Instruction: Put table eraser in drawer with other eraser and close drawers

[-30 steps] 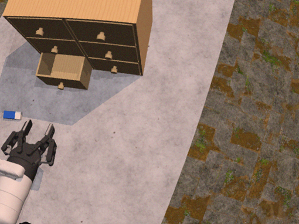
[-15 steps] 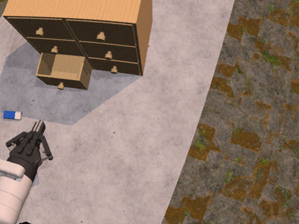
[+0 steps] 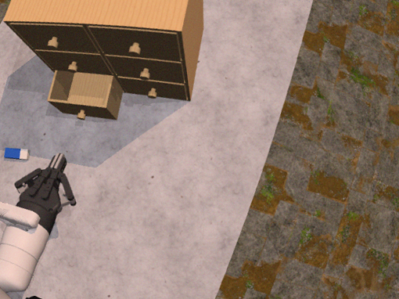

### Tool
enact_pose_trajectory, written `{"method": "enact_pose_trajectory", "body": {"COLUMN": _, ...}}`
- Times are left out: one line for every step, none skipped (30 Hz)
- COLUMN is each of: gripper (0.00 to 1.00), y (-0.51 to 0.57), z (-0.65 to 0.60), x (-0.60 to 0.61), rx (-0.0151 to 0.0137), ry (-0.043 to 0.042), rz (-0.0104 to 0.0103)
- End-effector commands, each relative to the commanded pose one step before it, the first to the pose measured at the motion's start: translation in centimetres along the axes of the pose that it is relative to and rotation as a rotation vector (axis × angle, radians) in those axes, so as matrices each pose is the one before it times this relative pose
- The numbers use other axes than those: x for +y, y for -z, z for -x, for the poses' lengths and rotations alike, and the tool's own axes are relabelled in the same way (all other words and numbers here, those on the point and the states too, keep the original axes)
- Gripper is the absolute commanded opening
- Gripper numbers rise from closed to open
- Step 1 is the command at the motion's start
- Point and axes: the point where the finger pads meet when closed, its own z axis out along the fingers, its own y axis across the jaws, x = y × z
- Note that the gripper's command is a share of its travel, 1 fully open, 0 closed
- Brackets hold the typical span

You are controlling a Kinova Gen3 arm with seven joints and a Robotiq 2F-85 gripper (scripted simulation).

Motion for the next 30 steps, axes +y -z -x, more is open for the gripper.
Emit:
{"method": "enact_pose_trajectory", "body": {"gripper": 0.00, "y": -1.504, "z": 0.669, "x": -0.129, "rx": -0.00337, "ry": 0.00419, "rz": -0.00539}}
{"method": "enact_pose_trajectory", "body": {"gripper": 0.00, "y": 0.000, "z": 0.000, "x": 0.000, "rx": 0.00000, "ry": 0.00000, "rz": 0.00000}}
{"method": "enact_pose_trajectory", "body": {"gripper": 0.00, "y": 0.000, "z": 0.000, "x": 0.000, "rx": 0.00000, "ry": 0.00000, "rz": 0.00000}}
{"method": "enact_pose_trajectory", "body": {"gripper": 0.00, "y": -0.453, "z": 0.165, "x": -0.006, "rx": 0.00008, "ry": -0.00007, "rz": -0.00001}}
{"method": "enact_pose_trajectory", "body": {"gripper": 0.00, "y": -0.463, "z": 0.169, "x": -0.006, "rx": 0.00009, "ry": -0.00008, "rz": 0.00000}}
{"method": "enact_pose_trajectory", "body": {"gripper": 0.00, "y": -0.468, "z": 0.170, "x": -0.006, "rx": 0.00009, "ry": -0.00008, "rz": 0.00000}}
{"method": "enact_pose_trajectory", "body": {"gripper": 0.00, "y": -0.468, "z": 0.171, "x": -0.006, "rx": 0.00009, "ry": -0.00008, "rz": 0.00000}}
{"method": "enact_pose_trajectory", "body": {"gripper": 0.00, "y": -0.464, "z": 0.169, "x": -0.006, "rx": 0.00008, "ry": -0.00008, "rz": 0.00000}}
{"method": "enact_pose_trajectory", "body": {"gripper": 0.00, "y": -0.454, "z": 0.165, "x": -0.006, "rx": 0.00008, "ry": -0.00008, "rz": 0.00000}}
{"method": "enact_pose_trajectory", "body": {"gripper": 0.00, "y": -0.437, "z": 0.204, "x": 0.003, "rx": -0.00050, "ry": -0.00094, "rz": 0.00017}}
{"method": "enact_pose_trajectory", "body": {"gripper": 0.00, "y": -0.418, "z": 0.182, "x": 0.001, "rx": -0.00031, "ry": -0.00063, "rz": 0.00012}}
{"method": "enact_pose_trajectory", "body": {"gripper": 0.00, "y": -0.394, "z": 0.157, "x": -0.002, "rx": -0.00011, "ry": -0.00031, "rz": 0.00007}}
{"method": "enact_pose_trajectory", "body": {"gripper": 0.00, "y": -0.366, "z": 0.137, "x": -0.003, "rx": 0.00001, "ry": -0.00011, "rz": 0.00003}}
{"method": "enact_pose_trajectory", "body": {"gripper": 0.00, "y": -0.332, "z": 0.119, "x": -0.004, "rx": 0.00008, "ry": -0.00002, "rz": 0.00001}}
{"method": "enact_pose_trajectory", "body": {"gripper": 0.00, "y": -0.296, "z": 0.102, "x": -0.004, "rx": 0.00012, "ry": 0.00005, "rz": 0.00000}}
{"method": "enact_pose_trajectory", "body": {"gripper": 0.00, "y": -0.258, "z": 0.086, "x": -0.004, "rx": 0.00014, "ry": 0.00011, "rz": -0.00002}}
{"method": "enact_pose_trajectory", "body": {"gripper": 0.00, "y": -0.216, "z": 0.069, "x": -0.005, "rx": 0.00017, "ry": 0.00013, "rz": -0.00002}}
{"method": "enact_pose_trajectory", "body": {"gripper": 0.00, "y": -0.175, "z": 0.052, "x": -0.004, "rx": 0.00017, "ry": 0.00019, "rz": -0.00005}}
{"method": "enact_pose_trajectory", "body": {"gripper": 0.00, "y": 0.000, "z": 0.000, "x": 0.000, "rx": 0.00000, "ry": 0.00000, "rz": 0.00000}}
{"method": "enact_pose_trajectory", "body": {"gripper": 0.00, "y": 0.000, "z": 0.000, "x": 0.000, "rx": 0.00000, "ry": 0.00000, "rz": 0.00000}}
{"method": "enact_pose_trajectory", "body": {"gripper": 0.00, "y": -0.139, "z": -0.006, "x": -0.013, "rx": 0.00073, "ry": 0.00097, "rz": -0.00024}}
{"method": "enact_pose_trajectory", "body": {"gripper": 0.00, "y": -0.095, "z": 0.035, "x": -0.001, "rx": 0.00002, "ry": -0.00002, "rz": 0.00001}}
{"method": "enact_pose_trajectory", "body": {"gripper": 0.00, "y": -0.061, "z": 0.032, "x": -0.107, "rx": -0.00029, "ry": -0.00058, "rz": -0.00340}}
{"method": "enact_pose_trajectory", "body": {"gripper": 0.00, "y": -0.033, "z": 0.021, "x": -0.103, "rx": -0.00029, "ry": -0.00056, "rz": -0.00329}}
{"method": "enact_pose_trajectory", "body": {"gripper": 0.00, "y": -0.013, "z": 0.007, "x": -0.020, "rx": -0.00006, "ry": -0.00011, "rz": -0.00063}}
{"method": "enact_pose_trajectory", "body": {"gripper": 0.00, "y": -0.002, "z": 0.000, "x": 0.004, "rx": 0.00001, "ry": 0.00002, "rz": 0.00014}}
{"method": "enact_pose_trajectory", "body": {"gripper": 0.00, "y": 0.001, "z": 0.001, "x": -0.001, "rx": -0.00002, "ry": -0.00003, "rz": 0.00001}}
{"method": "enact_pose_trajectory", "body": {"gripper": 0.00, "y": 0.011, "z": 0.011, "x": -0.012, "rx": -0.00036, "ry": -0.00048, "rz": 0.00011}}
{"method": "enact_pose_trajectory", "body": {"gripper": 0.00, "y": 0.005, "z": 0.005, "x": -0.005, "rx": -0.00016, "ry": -0.00022, "rz": 0.00005}}
{"method": "enact_pose_trajectory", "body": {"gripper": 0.00, "y": 0.000, "z": 0.000, "x": -0.001, "rx": -0.00002, "ry": -0.00002, "rz": 0.00000}}
